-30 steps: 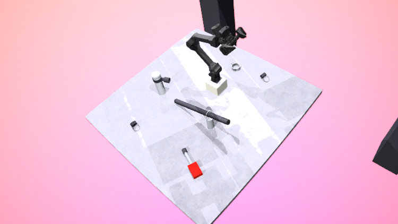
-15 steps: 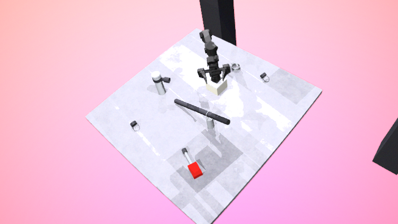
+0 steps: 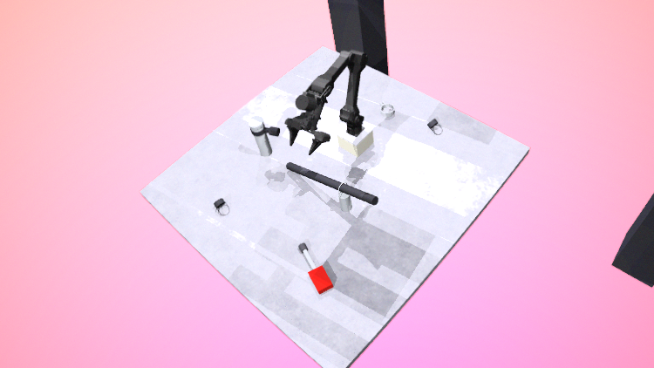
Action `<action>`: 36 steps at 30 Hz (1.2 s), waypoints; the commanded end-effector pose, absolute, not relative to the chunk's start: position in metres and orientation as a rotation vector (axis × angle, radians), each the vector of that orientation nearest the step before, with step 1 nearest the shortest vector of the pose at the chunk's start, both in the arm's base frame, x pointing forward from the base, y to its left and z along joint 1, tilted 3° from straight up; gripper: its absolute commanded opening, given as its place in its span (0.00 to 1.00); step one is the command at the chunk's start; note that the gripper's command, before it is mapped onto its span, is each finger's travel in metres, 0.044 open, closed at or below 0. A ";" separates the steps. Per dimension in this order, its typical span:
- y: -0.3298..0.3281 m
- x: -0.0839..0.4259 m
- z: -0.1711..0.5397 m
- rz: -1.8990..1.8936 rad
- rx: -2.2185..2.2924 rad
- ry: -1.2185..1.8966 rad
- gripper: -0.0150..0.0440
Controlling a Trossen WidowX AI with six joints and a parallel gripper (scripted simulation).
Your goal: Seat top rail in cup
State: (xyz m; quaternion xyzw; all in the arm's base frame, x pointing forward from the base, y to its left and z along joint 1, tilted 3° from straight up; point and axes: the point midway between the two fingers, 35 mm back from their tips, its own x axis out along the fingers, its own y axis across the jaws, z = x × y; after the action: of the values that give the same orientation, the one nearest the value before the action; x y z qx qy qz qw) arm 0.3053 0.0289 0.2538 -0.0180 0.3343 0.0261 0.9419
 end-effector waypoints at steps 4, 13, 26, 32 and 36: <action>-0.058 0.273 0.210 -0.199 0.097 0.948 1.00; -0.071 0.268 0.205 -0.184 0.052 0.995 1.00; -0.141 0.259 0.193 0.405 -0.676 1.075 1.00; -0.177 0.247 0.188 0.683 -0.991 0.965 1.00; -0.199 0.237 0.186 0.767 -1.083 0.891 1.00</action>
State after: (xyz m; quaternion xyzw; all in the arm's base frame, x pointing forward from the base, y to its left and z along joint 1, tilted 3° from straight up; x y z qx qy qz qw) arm 0.2549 -0.1448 0.1926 -0.3249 0.4993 0.1916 0.7800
